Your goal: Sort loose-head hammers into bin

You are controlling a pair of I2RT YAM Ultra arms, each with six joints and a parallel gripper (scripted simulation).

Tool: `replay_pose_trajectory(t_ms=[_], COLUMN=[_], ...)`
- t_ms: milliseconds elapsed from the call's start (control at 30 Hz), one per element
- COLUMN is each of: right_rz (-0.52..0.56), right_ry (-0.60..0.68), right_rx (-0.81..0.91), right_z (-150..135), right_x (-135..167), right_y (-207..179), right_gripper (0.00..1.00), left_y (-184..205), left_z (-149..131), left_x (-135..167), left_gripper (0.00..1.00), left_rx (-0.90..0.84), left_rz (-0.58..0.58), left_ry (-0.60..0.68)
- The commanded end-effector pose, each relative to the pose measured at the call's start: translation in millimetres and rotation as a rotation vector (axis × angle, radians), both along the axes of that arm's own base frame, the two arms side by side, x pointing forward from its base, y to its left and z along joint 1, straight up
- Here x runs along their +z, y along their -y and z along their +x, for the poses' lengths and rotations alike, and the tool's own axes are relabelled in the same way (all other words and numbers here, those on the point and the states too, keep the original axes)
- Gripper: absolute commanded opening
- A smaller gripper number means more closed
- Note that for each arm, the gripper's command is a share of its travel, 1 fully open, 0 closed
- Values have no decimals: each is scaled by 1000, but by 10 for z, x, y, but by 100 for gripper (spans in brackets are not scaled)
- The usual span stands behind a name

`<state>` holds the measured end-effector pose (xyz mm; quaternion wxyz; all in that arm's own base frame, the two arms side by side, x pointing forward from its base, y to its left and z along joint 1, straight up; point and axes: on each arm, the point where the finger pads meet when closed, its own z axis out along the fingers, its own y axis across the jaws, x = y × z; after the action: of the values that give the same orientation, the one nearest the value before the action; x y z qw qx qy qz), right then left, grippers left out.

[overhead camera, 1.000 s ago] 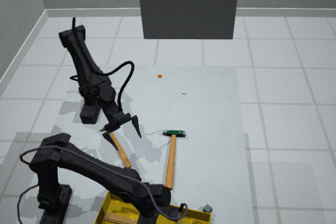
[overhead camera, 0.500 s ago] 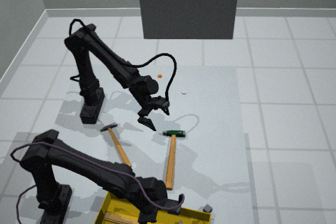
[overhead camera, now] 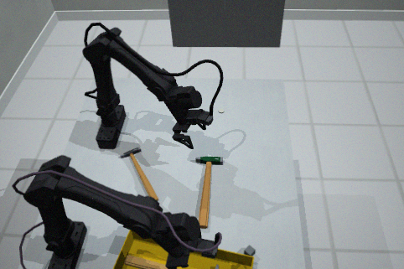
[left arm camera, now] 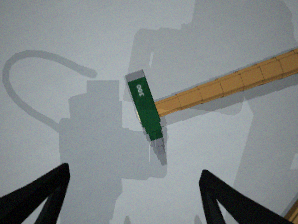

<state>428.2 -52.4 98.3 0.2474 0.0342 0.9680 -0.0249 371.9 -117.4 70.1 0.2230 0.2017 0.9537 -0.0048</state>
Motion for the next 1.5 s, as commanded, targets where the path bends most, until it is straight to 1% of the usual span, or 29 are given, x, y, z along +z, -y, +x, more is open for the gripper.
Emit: replay_pose_trajectory(t_ms=[0, 200, 267, 333, 400, 567, 700, 767, 833, 967, 1000, 1100, 1167, 1233, 1267, 1333, 1467], right_rz=[-6, -2, 5, 7, 7, 4, -9, -9, -12, -15, -16, -19, -20, -19, -18, -18, -16], right_ry=[76, 109, 148, 213, 292, 492, 664, 664, 746, 909, 954, 1034, 1069, 1103, 1108, 1108, 1099], right_rx=[1, 6, 8, 17, 23, 39, 40, 40, 43, 55, 58, 69, 75, 80, 82, 82, 85], right_z=[117, 155, 148, 150, 117, -44, -142, -142, -188, -305, -335, -411, -448, -485, -495, -495, -508], right_x=[264, 298, 372, 542, 773, 1377, 1876, 1876, 2113, 2588, 2743, 2979, 3084, 3209, 3226, 3226, 3211], right_y=[32, 12, -28, -80, -120, -229, -285, -285, -317, -401, -421, -472, -498, -520, -529, -529, -541], right_gripper=[100, 100, 100, 100, 100, 100, 100, 100, 100, 100, 100, 100, 100, 100, 100, 100, 100], left_y=[-12, -7, 0, -2, -10, -114, -209, -209, -253, -351, -386, -439, -456, -452, -452, -452, -448], left_z=[64, -9, -104, -222, -418, -1038, -1567, -1567, -1798, -2265, -2355, -2557, -2661, -2727, -2762, -2762, -2847], left_x=[113, 86, 62, 66, 77, 117, 93, 93, 138, 123, 127, 198, 244, 342, 379, 379, 451], left_gripper=[100, 100, 100, 100, 100, 100, 100, 100, 100, 100, 100, 100, 100, 100, 100, 100, 100], left_rx=[4, -15, -42, -74, -119, -214, -294, -294, -327, -378, -381, -401, -413, -427, -435, -435, -458], left_rz=[-1, -3, 1, 3, 6, 13, 25, 25, 26, 40, 51, 64, 64, 49, 38, 38, 13], left_ry=[18, -2, -12, -20, -31, -59, -115, -115, -119, -177, -184, -173, -148, -94, -65, -65, -10])
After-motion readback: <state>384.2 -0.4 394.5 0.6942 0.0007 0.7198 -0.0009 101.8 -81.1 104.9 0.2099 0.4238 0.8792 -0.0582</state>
